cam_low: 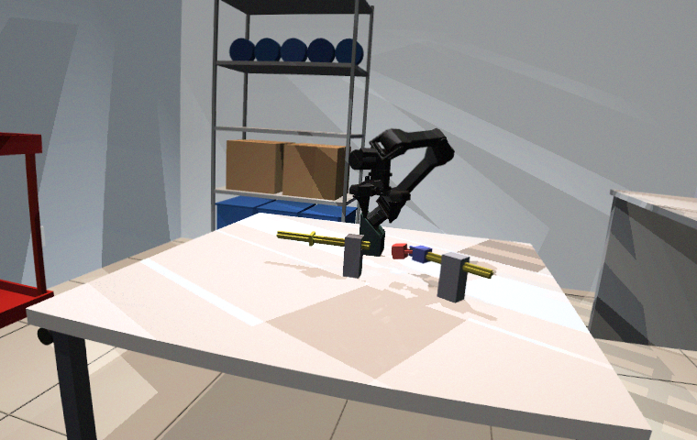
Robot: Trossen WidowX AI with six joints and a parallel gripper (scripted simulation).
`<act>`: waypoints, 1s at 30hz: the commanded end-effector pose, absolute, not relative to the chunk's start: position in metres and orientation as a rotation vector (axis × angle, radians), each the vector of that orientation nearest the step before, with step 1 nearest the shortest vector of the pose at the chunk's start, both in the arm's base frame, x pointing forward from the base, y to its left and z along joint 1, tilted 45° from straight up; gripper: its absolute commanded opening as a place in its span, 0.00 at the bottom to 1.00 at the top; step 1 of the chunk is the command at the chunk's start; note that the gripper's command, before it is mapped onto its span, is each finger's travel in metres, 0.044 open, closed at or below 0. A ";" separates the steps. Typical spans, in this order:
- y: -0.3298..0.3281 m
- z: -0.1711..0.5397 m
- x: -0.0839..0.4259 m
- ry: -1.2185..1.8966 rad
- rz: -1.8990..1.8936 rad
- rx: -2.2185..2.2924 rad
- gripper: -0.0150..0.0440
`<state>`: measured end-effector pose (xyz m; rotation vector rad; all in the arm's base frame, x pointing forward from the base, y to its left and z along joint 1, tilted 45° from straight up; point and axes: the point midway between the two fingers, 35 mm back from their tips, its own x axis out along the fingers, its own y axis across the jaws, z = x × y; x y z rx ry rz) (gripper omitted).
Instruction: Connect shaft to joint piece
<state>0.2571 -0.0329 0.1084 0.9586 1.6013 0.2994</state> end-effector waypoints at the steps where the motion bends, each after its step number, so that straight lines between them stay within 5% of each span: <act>1: -0.032 0.107 0.257 1.633 0.208 1.064 1.00; 30: -0.026 0.099 0.257 1.764 -0.521 1.733 1.00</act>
